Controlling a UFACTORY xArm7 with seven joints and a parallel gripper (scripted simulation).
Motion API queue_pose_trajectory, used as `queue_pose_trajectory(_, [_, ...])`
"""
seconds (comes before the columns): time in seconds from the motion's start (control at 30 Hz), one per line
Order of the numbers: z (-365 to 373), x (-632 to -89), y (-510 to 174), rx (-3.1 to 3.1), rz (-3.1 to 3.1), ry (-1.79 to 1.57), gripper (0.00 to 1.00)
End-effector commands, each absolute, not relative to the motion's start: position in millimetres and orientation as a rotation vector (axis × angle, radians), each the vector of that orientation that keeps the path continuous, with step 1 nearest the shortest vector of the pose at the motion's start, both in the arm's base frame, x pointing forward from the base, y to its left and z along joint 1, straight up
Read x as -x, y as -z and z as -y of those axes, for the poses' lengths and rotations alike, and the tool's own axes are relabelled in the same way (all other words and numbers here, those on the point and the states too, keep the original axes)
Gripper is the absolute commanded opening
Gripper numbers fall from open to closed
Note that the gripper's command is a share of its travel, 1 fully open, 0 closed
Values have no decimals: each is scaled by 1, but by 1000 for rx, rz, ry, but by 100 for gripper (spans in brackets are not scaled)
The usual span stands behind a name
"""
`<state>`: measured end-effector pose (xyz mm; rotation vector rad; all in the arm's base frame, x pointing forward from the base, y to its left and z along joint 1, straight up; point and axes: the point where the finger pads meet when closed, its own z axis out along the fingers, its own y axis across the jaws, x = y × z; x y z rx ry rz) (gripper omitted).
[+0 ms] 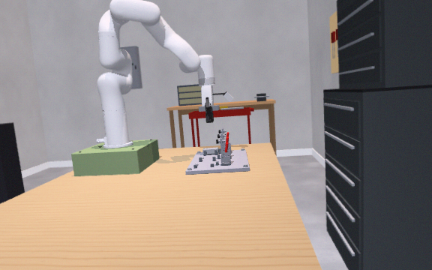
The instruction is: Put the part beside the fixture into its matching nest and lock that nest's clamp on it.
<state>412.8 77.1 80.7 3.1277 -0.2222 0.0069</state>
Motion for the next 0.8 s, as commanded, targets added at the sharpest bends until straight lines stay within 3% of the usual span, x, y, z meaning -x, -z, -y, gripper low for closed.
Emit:
queue_pose_trajectory(0.0, [-75, -412, -116, -3132, 224, 2, 47])
queue_pose_trajectory(0.77, [-52, -438, -120, -3132, 224, 2, 47])
